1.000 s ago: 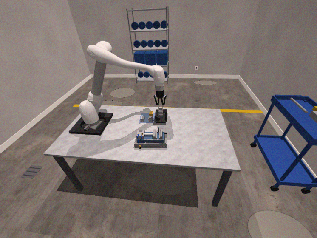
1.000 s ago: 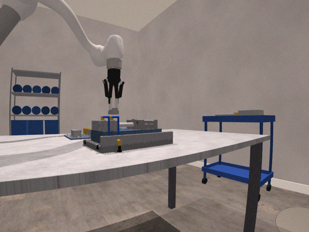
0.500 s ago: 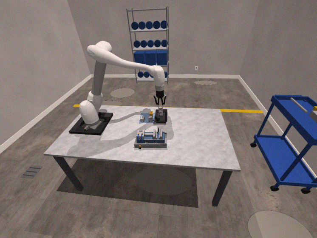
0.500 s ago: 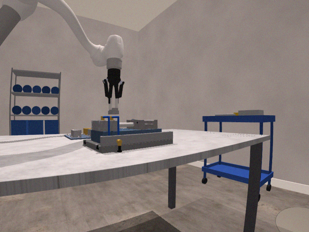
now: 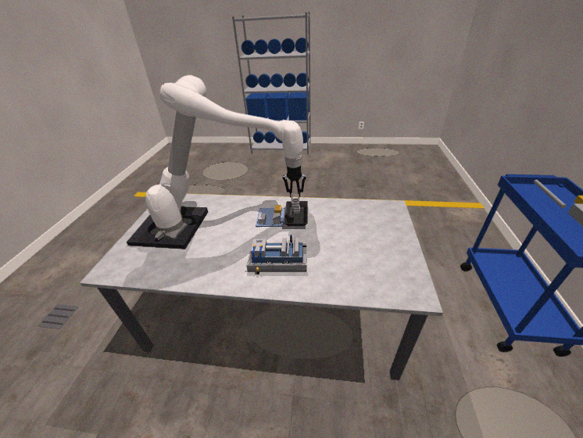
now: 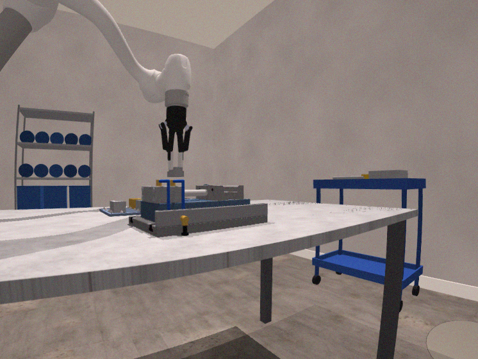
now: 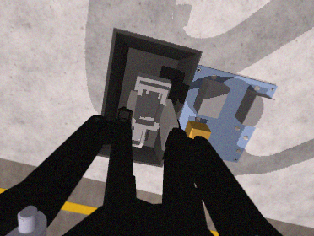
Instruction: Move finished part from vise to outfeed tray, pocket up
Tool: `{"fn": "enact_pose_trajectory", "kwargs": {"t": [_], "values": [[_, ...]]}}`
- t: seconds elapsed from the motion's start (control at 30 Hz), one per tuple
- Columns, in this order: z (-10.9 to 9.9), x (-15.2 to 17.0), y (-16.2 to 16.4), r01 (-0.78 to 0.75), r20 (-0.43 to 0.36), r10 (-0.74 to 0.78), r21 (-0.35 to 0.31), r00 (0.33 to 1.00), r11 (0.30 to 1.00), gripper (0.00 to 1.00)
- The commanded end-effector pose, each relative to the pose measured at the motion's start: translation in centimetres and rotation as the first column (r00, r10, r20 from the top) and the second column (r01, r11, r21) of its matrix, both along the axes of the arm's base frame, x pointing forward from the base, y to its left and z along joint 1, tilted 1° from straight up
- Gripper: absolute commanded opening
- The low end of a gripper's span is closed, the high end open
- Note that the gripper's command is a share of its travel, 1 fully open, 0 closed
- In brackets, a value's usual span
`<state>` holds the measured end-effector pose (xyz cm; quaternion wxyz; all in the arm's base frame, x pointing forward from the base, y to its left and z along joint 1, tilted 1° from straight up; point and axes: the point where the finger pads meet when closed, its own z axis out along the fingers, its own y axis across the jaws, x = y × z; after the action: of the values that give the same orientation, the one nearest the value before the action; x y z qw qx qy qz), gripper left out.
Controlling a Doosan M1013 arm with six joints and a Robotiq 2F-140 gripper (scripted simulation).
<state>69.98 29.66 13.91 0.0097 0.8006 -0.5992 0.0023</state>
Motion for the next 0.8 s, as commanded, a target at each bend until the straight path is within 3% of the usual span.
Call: {"fn": "enact_pose_trajectory", "kwargs": {"t": [0.0, 0.77], "values": [[0.13, 0.0, 0.29, 0.006, -0.002, -0.006, 0.002, 1.0, 1.0, 0.0], [-0.17, 0.0, 0.29, 0.006, -0.002, -0.006, 0.002, 1.0, 1.0, 0.0]]}}
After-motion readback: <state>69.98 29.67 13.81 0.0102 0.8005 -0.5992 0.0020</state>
